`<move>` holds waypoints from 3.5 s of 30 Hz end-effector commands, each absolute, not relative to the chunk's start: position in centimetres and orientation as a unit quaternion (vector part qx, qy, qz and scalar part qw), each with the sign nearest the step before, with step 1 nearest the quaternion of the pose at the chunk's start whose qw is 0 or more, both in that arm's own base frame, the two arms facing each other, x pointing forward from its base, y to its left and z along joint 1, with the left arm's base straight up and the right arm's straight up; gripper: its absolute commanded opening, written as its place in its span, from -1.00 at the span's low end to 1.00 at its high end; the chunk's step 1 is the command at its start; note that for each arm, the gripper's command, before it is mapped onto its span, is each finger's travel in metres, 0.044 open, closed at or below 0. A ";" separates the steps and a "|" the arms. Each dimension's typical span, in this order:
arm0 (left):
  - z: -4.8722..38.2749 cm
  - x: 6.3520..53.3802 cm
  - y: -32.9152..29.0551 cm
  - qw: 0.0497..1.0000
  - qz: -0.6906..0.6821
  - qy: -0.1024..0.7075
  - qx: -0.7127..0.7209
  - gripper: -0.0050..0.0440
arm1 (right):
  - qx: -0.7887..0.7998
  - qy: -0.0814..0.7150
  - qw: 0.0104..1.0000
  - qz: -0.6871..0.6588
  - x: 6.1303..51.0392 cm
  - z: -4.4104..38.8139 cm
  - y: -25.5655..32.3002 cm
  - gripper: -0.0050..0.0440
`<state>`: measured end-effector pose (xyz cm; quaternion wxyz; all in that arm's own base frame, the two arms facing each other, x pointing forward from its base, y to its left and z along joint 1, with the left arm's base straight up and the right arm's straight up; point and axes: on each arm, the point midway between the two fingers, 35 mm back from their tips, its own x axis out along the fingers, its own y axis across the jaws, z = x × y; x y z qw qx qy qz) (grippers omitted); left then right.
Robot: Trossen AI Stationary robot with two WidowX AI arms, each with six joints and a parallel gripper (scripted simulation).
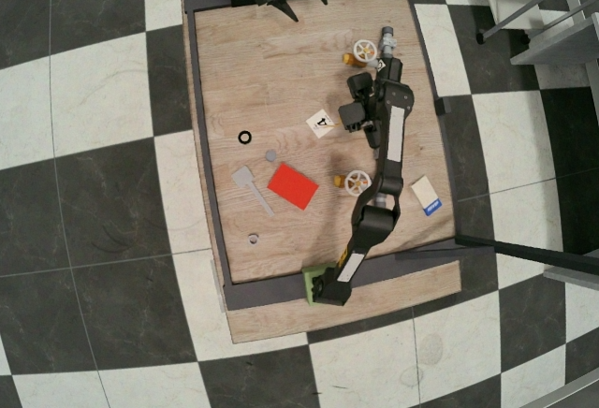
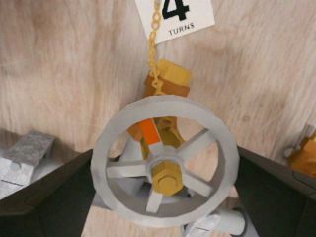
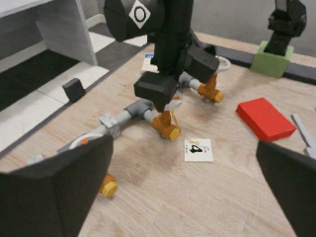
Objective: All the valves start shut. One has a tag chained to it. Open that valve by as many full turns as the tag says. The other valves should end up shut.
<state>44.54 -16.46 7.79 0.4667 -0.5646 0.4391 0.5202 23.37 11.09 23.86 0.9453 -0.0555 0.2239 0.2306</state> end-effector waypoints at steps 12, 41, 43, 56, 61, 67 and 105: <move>9.3 44.9 -16.5 0.465 0.513 0.428 -0.580 1.00 | -0.052 0.210 0.948 0.232 23.3 24.8 11.1 0.84; 13.6 45.4 -16.6 0.705 0.207 0.601 -0.315 1.00 | -0.050 0.206 0.949 0.231 23.5 29.0 11.2 0.84; 13.6 45.4 -16.6 0.719 0.178 0.612 -0.278 1.00 | -0.050 0.206 0.950 0.231 23.5 29.1 11.2 0.84; 13.4 45.3 -16.6 0.762 0.010 0.644 -0.069 1.00 | -0.050 0.206 0.950 0.231 23.5 29.1 11.2 0.84; 13.3 45.2 -16.6 0.762 -0.068 0.643 0.028 1.00 | -0.052 0.210 0.948 0.232 23.5 28.6 11.2 0.84; 13.2 45.1 -16.6 0.746 -0.162 0.630 0.142 1.00 | -0.052 0.210 0.948 0.232 23.5 28.6 11.2 0.84; 12.5 44.7 -16.5 0.401 -0.576 0.345 0.623 1.00 | -0.052 0.210 0.948 0.232 23.5 28.6 11.2 0.84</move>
